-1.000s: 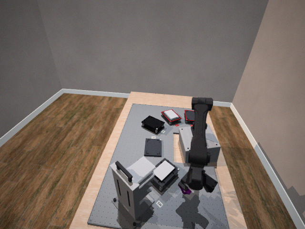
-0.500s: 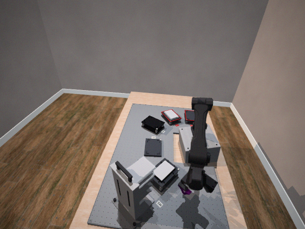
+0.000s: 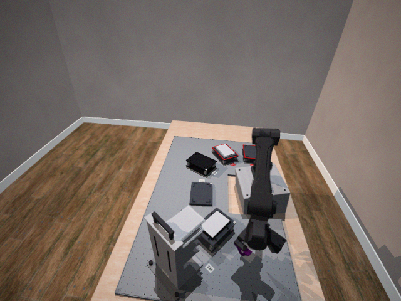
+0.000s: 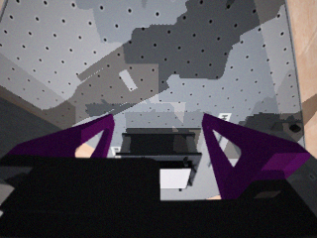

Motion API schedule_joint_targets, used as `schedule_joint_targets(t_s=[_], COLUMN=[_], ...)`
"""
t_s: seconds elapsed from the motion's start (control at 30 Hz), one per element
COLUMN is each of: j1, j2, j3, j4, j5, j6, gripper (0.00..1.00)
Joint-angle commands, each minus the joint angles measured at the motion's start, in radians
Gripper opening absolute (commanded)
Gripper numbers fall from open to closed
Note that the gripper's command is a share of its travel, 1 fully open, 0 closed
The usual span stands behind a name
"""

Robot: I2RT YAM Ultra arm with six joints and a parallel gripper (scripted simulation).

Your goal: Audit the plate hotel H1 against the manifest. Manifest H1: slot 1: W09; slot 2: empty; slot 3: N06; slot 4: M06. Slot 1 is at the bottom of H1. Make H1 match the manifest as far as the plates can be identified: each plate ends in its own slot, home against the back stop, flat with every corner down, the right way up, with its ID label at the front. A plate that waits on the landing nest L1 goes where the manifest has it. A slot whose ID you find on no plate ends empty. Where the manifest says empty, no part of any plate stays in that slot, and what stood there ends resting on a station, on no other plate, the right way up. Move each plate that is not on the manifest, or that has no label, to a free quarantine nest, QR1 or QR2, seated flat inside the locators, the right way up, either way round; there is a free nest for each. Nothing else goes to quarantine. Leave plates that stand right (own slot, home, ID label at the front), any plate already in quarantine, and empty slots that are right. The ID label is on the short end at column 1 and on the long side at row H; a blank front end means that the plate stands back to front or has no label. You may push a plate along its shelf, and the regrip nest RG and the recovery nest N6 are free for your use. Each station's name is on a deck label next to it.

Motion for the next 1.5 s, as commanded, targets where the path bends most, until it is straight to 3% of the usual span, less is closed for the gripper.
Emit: schedule_joint_targets(t_s=[0.0,1.07,1.47], j1=[0.001,0.001,0.008], j2=[-0.009,-0.009,-0.039], j3=[0.004,0.004,0.037], j4=[0.002,0.002,-0.063], j5=[-0.005,-0.005,-0.005], j6=[-0.002,-0.002,0.005], gripper=[1.00,1.00,1.00])
